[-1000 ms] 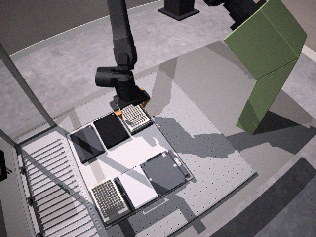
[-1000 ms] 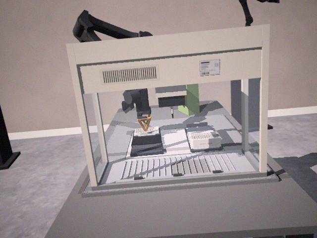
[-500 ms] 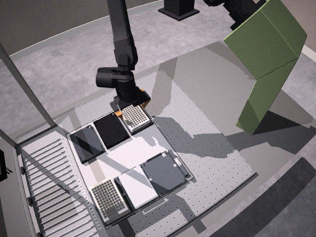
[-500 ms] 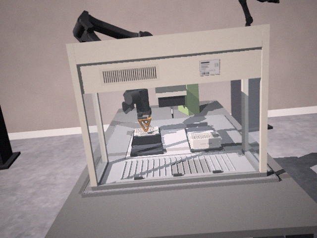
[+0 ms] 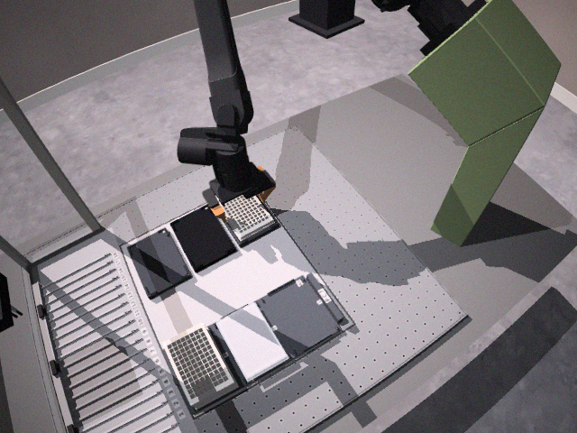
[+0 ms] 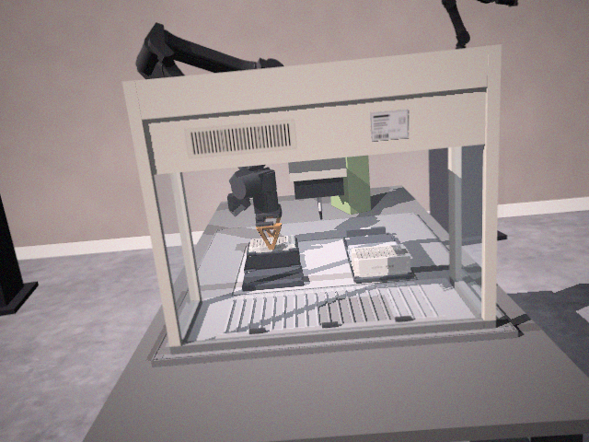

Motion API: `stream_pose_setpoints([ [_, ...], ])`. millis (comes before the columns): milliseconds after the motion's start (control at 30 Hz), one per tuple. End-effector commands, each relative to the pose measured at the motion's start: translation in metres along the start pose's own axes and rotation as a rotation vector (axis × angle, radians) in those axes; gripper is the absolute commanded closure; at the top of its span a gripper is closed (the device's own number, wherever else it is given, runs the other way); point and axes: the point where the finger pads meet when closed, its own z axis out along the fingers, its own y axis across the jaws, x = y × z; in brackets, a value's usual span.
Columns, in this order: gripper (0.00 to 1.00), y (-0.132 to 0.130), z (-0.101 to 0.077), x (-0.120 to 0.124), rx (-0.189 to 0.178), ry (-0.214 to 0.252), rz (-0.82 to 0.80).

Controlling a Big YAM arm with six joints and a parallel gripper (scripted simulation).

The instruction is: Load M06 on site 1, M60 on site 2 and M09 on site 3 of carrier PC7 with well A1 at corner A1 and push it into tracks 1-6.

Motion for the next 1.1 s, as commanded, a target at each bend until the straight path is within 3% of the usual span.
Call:
stream_pose_setpoints([
  [0, 0.0, -0.001, 0.008, -0.002, 0.001, -0.006, -0.005],
  [300, 0.0, 0.005, 0.006, -0.007, -0.011, -0.012, -0.001],
  [1067, 0.0, 0.004, 0.004, -0.014, -0.005, -0.012, 0.0],
])
